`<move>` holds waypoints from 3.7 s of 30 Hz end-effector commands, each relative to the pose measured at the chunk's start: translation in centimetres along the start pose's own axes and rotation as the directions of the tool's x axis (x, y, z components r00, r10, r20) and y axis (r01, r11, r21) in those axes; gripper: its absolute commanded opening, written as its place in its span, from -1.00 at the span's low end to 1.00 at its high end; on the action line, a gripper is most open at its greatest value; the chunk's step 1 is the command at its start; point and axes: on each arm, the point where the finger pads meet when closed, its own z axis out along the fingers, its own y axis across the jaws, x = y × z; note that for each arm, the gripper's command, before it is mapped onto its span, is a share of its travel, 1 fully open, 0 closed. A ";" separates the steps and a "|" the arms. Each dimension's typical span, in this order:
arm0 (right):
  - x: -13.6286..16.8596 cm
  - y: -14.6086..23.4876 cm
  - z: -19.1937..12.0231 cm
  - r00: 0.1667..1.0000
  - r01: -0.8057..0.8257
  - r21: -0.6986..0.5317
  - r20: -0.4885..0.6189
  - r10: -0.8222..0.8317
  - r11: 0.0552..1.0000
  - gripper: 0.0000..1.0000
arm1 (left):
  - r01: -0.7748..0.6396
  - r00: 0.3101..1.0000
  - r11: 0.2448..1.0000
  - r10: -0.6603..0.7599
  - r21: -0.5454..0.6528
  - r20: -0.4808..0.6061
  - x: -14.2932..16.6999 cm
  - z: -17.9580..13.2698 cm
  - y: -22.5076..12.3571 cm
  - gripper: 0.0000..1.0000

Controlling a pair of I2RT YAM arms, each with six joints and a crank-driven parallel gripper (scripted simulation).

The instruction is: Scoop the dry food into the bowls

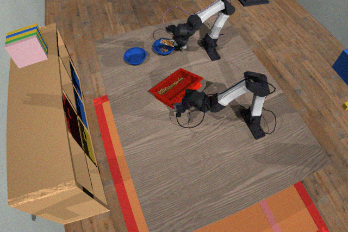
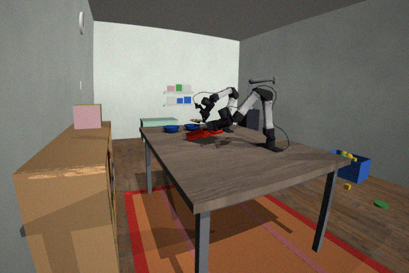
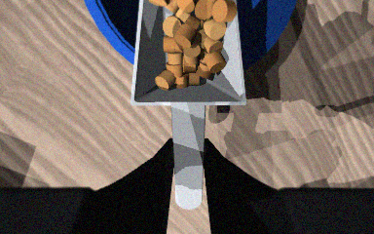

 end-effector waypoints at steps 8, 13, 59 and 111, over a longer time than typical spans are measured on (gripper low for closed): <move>-1.5 -0.2 -1.0 0.999 -0.039 -0.046 -0.005 0.039 0.998 -1.00 | -0.110 0.994 0.989 0.108 0.099 0.024 -0.7 -0.6 -4.3 -1.00; -1.8 -0.2 -1.1 0.999 -0.050 -0.063 -0.016 0.049 0.997 -1.00 | -0.110 0.994 0.989 0.108 0.099 0.024 -0.7 -0.6 -4.3 -1.00; -2.6 -0.8 -1.8 0.984 -0.114 -0.172 -0.156 0.087 0.979 -1.00 | -0.110 0.994 0.989 0.108 0.099 0.024 -0.7 -0.6 -4.3 -1.00; -3.7 0.4 -2.2 0.916 -0.336 -0.111 -0.269 0.298 0.935 -1.00 | -0.110 0.994 0.989 0.108 0.099 0.024 -0.7 -0.6 -4.3 -1.00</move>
